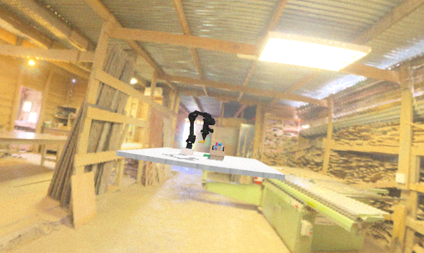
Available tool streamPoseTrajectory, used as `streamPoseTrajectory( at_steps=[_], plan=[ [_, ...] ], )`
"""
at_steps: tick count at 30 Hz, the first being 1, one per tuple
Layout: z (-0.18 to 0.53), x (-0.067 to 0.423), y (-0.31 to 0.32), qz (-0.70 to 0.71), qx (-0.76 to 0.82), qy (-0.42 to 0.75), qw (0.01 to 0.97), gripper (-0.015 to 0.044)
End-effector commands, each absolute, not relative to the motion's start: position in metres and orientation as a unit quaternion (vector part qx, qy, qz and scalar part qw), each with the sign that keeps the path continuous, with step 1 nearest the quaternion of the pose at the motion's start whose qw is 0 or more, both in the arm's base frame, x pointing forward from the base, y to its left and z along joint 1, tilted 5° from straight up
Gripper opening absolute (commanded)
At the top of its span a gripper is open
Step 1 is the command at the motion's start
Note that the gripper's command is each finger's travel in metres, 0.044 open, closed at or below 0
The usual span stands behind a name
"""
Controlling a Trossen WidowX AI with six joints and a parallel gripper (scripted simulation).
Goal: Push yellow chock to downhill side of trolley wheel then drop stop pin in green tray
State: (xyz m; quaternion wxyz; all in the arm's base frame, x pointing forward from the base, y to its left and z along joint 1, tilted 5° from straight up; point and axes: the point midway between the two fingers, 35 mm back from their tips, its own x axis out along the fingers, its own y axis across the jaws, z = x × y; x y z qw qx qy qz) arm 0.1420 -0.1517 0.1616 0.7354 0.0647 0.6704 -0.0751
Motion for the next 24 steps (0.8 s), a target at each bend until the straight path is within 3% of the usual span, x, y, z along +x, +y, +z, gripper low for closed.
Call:
streamPoseTrajectory(
  at_steps=[1,24],
  plan=[
    [0.1616,0.1414,-0.1518,-0.026,0.010,0.676,0.737,0.0000],
    [0.1616,0.1414,-0.1517,0.236,-0.276,0.633,0.684,0.0000]
  ],
)
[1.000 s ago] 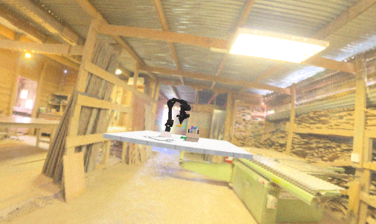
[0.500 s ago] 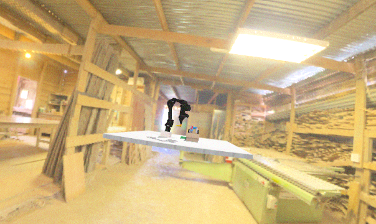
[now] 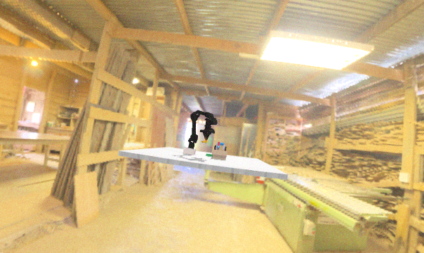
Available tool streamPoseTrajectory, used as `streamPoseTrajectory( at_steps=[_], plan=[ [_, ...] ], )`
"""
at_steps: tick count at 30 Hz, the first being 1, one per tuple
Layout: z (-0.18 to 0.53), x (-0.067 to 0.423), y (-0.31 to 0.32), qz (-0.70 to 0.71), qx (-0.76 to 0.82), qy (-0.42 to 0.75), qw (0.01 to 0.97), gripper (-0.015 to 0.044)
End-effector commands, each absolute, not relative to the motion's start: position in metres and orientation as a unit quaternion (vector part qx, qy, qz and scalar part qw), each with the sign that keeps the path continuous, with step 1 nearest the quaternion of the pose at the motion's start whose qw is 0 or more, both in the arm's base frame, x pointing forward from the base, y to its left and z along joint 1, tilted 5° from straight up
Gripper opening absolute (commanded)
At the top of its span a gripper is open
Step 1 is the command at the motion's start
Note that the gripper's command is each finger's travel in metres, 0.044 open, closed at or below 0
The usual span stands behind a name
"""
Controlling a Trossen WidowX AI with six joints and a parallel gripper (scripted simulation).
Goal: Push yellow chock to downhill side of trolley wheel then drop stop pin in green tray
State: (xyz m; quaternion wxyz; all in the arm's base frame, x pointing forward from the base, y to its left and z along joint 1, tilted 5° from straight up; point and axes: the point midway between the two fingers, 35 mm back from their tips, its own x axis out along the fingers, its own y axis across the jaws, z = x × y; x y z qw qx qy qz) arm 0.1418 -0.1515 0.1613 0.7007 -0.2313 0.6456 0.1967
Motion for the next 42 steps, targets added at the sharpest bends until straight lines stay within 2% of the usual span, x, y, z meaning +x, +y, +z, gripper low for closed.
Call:
streamPoseTrajectory(
  at_steps=[1,20,31,42],
  plan=[
    [0.162,0.141,-0.152,0.246,-0.288,0.629,0.679,0.0000],
    [0.162,0.141,-0.152,0.430,-0.486,0.521,0.555,0.0000],
    [0.161,0.142,-0.150,0.435,-0.492,0.516,0.550,0.0000],
    [0.158,0.155,-0.119,0.436,-0.492,0.515,0.551,0.0000]
  ],
)
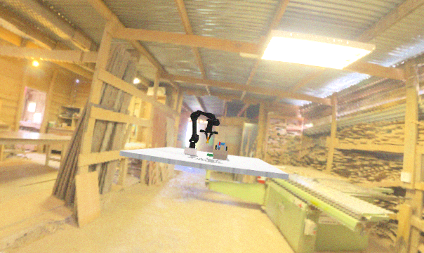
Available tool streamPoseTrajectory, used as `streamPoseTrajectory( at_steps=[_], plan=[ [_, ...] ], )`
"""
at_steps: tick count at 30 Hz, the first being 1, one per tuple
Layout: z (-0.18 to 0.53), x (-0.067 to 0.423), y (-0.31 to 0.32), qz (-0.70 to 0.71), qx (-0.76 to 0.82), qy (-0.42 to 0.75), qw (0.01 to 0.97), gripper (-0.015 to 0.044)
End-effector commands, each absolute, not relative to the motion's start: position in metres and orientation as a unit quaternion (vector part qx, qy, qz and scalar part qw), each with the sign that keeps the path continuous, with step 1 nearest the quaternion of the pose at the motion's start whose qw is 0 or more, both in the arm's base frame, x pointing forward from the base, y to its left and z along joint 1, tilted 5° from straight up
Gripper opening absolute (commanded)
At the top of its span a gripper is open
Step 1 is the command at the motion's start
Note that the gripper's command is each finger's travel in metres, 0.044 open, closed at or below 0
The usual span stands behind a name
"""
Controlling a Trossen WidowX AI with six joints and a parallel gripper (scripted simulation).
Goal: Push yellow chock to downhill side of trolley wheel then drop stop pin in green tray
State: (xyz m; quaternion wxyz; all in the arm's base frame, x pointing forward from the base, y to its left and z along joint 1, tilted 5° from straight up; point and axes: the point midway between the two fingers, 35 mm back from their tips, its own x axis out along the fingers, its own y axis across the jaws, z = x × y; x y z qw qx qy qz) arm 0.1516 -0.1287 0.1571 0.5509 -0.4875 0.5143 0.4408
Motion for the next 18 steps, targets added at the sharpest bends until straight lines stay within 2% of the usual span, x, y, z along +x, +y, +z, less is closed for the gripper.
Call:
streamPoseTrajectory(
  at_steps=[1,18],
  plan=[
    [0.157,0.156,-0.117,0.436,-0.492,0.515,0.551,0.0000],
    [0.153,0.175,-0.072,0.436,-0.491,0.514,0.552,0.0000]
  ],
)
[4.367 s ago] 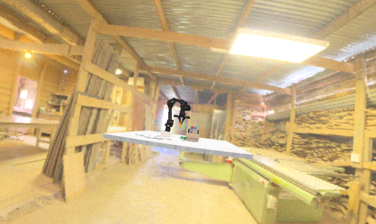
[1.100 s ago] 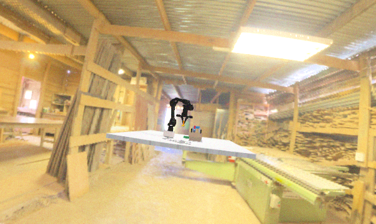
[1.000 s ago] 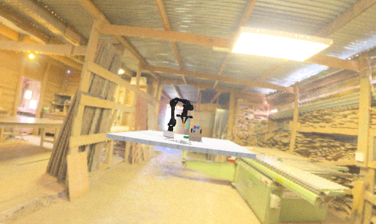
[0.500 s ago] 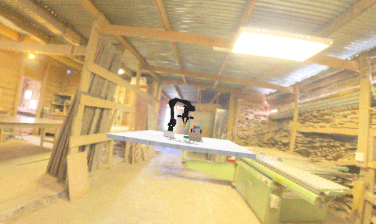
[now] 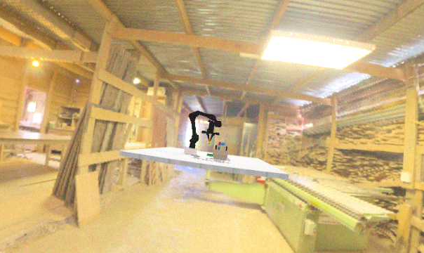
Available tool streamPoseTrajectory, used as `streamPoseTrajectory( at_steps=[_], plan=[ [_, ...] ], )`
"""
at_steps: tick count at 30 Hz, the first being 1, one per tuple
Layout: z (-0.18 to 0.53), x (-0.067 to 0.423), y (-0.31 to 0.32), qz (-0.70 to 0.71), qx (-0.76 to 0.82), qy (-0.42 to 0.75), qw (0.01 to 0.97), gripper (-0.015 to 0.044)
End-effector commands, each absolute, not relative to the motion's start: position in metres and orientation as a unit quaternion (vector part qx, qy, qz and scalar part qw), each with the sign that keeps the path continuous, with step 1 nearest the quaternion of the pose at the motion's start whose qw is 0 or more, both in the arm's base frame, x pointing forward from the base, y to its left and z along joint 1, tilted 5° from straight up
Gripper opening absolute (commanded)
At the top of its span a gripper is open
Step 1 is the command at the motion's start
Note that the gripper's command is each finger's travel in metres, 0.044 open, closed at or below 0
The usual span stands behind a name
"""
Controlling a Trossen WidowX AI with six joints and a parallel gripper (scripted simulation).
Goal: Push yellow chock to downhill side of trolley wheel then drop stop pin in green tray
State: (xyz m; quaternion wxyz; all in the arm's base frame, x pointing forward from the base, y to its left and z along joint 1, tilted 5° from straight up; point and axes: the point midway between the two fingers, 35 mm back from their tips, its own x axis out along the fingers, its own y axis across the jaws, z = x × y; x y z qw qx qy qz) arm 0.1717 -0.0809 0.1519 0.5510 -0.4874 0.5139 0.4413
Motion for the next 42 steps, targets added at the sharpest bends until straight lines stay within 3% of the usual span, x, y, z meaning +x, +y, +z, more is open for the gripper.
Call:
streamPoseTrajectory(
  at_steps=[1,42],
  plan=[
    [0.152,0.176,-0.069,0.436,-0.491,0.513,0.552,0.0000],
    [0.150,0.221,0.050,0.438,-0.489,0.510,0.556,0.0000]
  ],
)
